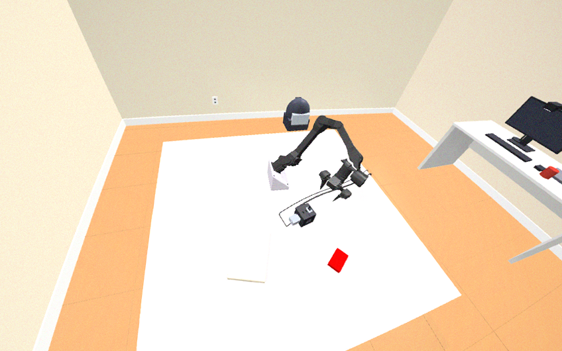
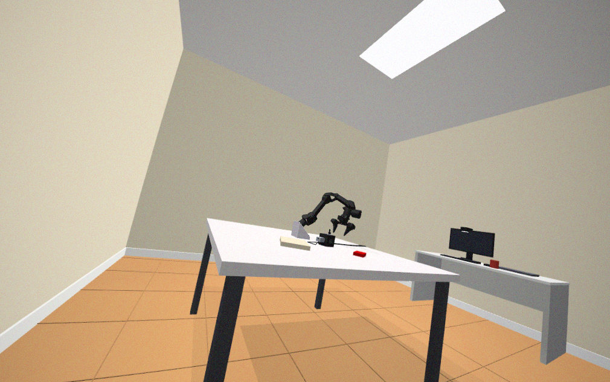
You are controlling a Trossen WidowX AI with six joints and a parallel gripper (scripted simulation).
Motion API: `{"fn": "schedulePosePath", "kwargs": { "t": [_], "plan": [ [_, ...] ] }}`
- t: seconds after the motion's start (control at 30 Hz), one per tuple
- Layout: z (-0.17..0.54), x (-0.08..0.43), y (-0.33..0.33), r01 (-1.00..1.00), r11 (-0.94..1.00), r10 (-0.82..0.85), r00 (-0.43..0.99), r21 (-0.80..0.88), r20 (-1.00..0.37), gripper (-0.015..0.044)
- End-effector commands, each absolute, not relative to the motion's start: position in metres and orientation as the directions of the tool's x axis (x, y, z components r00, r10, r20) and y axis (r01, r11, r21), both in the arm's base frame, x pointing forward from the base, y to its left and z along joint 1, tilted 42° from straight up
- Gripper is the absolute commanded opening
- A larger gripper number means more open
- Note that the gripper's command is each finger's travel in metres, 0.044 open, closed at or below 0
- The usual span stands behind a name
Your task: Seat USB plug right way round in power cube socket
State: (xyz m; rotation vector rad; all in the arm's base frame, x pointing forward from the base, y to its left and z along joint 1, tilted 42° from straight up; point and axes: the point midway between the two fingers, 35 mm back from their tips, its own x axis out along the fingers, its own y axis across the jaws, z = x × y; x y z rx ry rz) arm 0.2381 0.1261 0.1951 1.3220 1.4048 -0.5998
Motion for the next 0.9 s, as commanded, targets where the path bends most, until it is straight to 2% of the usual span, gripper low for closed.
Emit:
{"fn": "schedulePosePath", "kwargs": {
  "t": [0.0, 0.17, 0.37, 0.87],
  "plan": [
    [0.180, 0.261, 0.093, 0.939, 0.253, 0.431, 0.109, 0.235, -0.896, 0.0440],
    [0.162, 0.282, 0.046, 0.957, 0.207, 0.533, 0.064, 0.203, -0.844, 0.0440],
    [0.145, 0.296, -0.014, 0.966, 0.107, 0.659, 0.108, 0.234, -0.744, 0.0440],
    [0.138, 0.297, -0.014, 0.966, 0.103, 0.663, 0.111, 0.237, -0.740, 0.0440]
  ]
}}
